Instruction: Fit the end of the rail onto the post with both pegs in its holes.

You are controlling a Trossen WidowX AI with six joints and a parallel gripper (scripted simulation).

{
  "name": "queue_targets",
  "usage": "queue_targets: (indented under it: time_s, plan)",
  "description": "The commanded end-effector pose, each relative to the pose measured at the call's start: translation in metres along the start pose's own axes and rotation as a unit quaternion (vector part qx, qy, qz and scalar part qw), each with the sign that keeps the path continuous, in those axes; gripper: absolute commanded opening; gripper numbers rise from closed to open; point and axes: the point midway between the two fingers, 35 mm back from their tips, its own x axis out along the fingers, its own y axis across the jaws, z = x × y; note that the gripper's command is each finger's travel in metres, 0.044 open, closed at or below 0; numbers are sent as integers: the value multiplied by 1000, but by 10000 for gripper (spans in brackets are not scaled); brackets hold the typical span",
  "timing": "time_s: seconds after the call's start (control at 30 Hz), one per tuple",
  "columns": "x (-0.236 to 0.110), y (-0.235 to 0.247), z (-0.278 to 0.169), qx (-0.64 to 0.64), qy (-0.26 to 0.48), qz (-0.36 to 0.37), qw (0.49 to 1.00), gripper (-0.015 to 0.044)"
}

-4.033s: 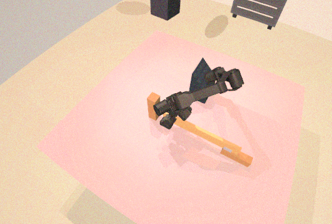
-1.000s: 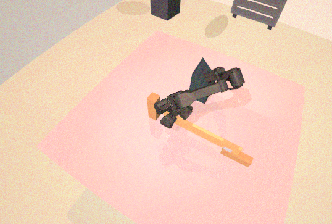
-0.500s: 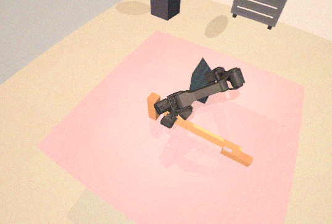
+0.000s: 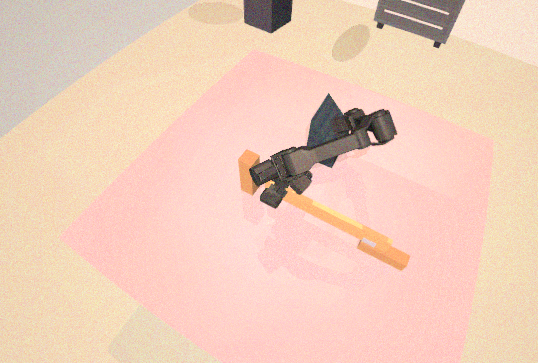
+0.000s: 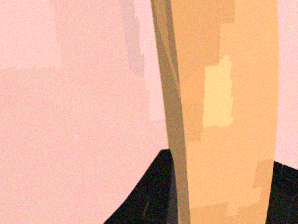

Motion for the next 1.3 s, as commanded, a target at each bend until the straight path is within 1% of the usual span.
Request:
queue_targets:
  time_s: [0.0, 1.27]
  plan:
    - [-3, -1, -3, 0, 0, -4, 1000, 0]
    - [-2, -1, 3, 0, -1, -4, 1000, 0]
